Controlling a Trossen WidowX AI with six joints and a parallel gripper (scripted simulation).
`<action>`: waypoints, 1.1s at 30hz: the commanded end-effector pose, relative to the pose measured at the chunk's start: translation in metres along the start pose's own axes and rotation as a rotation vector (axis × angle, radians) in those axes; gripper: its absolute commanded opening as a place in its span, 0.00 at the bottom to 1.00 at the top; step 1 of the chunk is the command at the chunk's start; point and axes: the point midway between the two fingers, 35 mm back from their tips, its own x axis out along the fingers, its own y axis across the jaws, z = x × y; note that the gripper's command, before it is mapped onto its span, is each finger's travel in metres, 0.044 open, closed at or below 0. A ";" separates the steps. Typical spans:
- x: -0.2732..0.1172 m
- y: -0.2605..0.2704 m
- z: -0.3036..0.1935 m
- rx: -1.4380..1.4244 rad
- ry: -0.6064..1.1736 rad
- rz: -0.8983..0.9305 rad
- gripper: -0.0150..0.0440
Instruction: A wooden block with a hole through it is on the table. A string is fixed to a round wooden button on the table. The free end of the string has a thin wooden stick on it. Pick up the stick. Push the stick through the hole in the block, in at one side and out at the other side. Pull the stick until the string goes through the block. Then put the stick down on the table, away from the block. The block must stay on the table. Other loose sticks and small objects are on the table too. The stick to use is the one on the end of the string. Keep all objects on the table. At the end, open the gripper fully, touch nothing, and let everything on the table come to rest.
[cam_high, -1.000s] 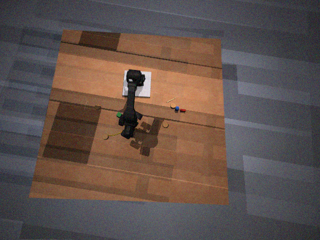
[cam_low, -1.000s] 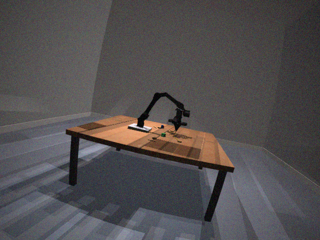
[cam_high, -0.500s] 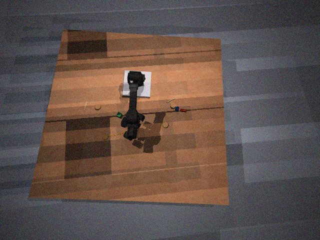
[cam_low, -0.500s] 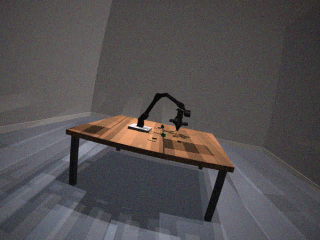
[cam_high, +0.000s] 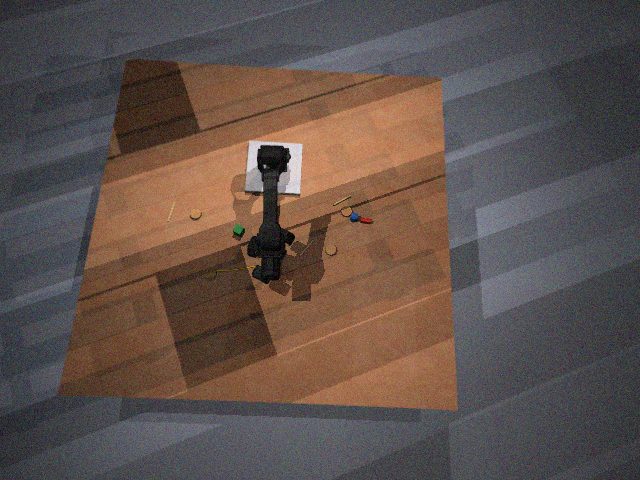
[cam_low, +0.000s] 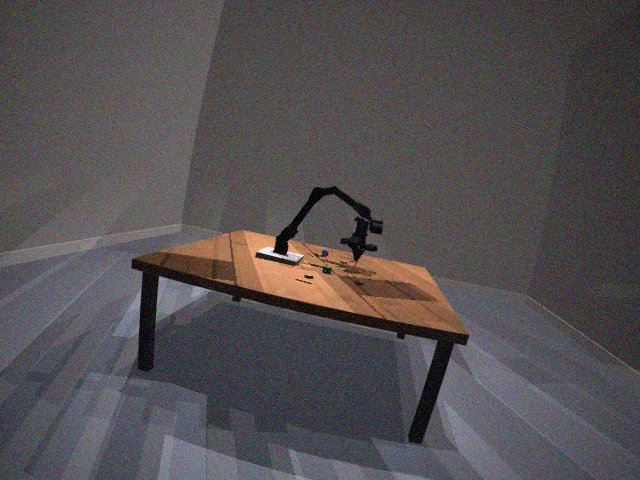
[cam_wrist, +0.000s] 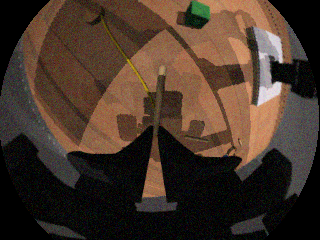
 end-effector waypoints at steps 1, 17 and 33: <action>0.002 0.000 -0.006 0.003 0.001 -0.007 0.25; 0.003 -0.002 -0.017 0.003 0.008 -0.008 0.25; 0.016 -0.014 -0.011 0.003 0.006 -0.008 0.25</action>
